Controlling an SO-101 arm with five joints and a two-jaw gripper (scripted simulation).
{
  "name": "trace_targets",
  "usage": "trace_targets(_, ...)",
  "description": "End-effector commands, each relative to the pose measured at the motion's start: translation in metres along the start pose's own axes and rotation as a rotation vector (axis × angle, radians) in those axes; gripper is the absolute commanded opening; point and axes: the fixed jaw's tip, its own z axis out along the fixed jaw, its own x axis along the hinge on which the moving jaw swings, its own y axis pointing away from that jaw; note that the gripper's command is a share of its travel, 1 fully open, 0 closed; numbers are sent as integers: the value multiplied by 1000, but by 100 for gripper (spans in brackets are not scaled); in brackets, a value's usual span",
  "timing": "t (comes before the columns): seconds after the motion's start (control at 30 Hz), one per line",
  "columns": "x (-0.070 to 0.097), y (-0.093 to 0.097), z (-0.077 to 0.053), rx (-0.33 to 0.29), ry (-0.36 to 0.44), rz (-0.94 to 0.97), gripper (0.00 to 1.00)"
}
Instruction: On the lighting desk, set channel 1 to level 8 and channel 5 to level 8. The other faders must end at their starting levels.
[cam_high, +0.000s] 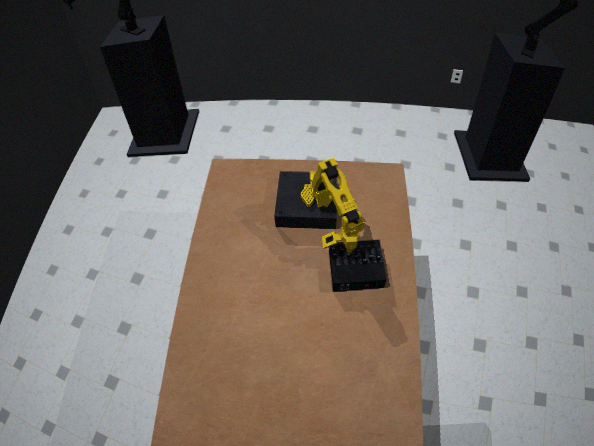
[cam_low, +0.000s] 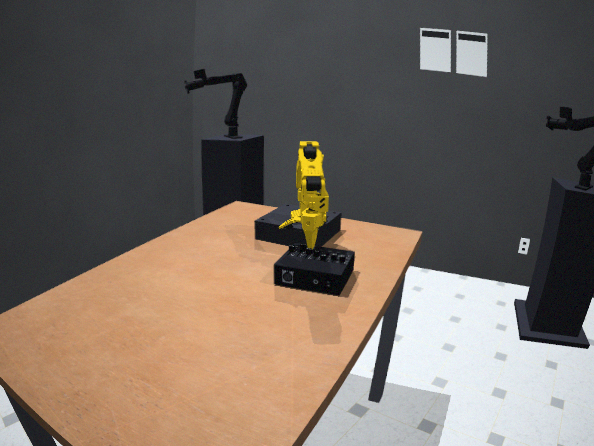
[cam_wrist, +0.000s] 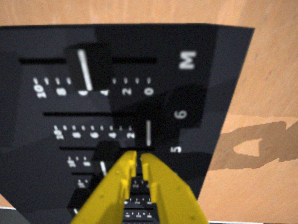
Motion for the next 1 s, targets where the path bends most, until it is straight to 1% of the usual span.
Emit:
trace_targets(0.0, -2, 4, 0, -2, 1, 5, 0)
trace_targets(0.97, -2, 8, 0, -2, 1, 7, 0)
